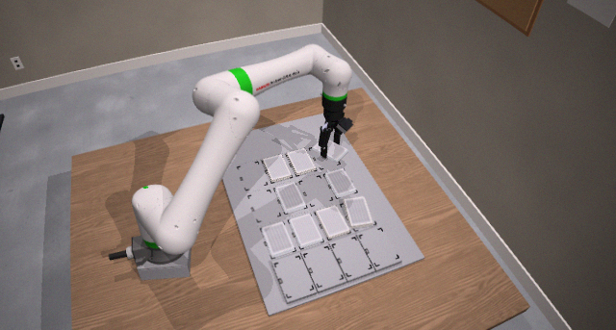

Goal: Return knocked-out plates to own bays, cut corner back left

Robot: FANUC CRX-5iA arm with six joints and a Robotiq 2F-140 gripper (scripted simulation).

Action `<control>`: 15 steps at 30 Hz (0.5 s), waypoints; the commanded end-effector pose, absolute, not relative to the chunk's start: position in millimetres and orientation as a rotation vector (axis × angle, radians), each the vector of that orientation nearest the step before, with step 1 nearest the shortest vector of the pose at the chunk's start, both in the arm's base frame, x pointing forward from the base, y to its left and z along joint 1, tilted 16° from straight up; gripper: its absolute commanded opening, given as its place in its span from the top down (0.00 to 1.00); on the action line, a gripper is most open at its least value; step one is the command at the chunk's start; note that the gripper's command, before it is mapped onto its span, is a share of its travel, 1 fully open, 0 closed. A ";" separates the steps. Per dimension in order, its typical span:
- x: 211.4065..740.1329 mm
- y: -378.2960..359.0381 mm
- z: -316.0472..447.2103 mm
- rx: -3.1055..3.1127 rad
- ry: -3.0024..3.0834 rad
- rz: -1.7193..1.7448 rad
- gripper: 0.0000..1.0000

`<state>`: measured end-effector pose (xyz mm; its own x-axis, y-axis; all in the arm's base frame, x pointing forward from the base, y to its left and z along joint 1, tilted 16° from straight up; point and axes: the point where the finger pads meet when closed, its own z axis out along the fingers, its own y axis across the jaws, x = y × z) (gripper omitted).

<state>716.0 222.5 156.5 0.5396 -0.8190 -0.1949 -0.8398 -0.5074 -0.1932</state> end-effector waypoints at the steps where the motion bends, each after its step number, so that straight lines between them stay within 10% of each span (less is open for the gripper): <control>1: 714.4 223.7 158.2 -2.492 1.429 0.117 0.90; 15: 696.6 236.7 160.3 -2.171 1.907 0.193 0.90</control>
<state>696.7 236.7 158.6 0.2142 -0.9425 -0.2565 -0.9753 -0.1919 -0.1092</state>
